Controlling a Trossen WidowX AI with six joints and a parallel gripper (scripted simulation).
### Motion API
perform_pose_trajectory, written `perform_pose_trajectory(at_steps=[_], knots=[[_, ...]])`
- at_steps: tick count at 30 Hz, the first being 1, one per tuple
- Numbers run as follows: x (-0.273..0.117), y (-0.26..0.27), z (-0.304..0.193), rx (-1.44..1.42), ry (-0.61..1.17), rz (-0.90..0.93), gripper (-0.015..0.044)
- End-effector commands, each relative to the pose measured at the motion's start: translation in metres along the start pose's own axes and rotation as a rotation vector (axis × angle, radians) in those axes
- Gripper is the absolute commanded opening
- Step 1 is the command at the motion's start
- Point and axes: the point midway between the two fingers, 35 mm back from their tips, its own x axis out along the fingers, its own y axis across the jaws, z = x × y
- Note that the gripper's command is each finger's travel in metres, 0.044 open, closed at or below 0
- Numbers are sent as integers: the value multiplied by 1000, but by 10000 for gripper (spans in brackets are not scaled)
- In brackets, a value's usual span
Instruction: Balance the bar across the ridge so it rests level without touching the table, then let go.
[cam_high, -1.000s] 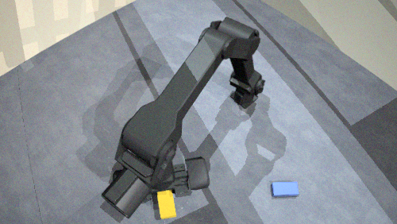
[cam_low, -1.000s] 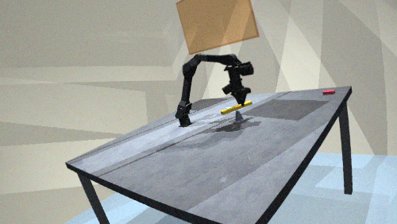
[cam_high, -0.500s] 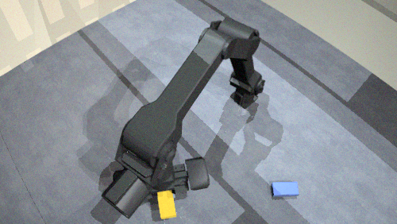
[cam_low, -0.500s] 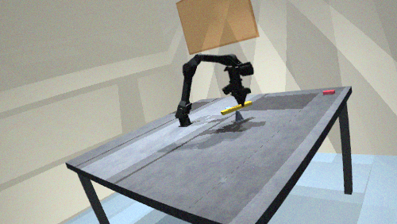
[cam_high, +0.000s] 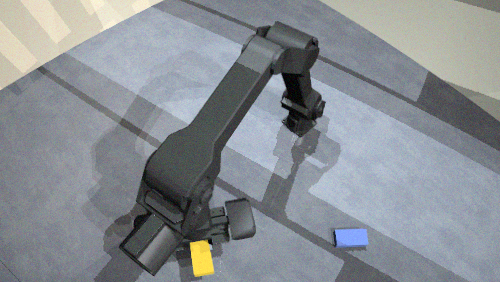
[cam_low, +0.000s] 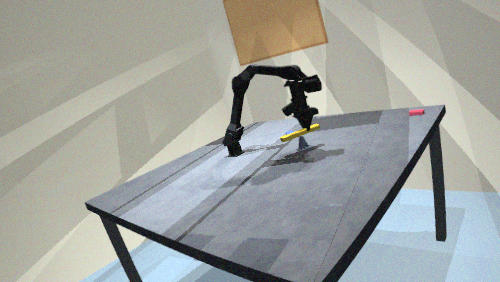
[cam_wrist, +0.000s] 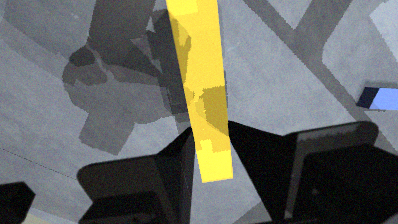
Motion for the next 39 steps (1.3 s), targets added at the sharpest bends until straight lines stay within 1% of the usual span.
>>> perform_pose_trajectory(at_steps=[1,39], knots=[[1,1,0,1,-4,2,0],[5,1,0,1,-4,2,0]])
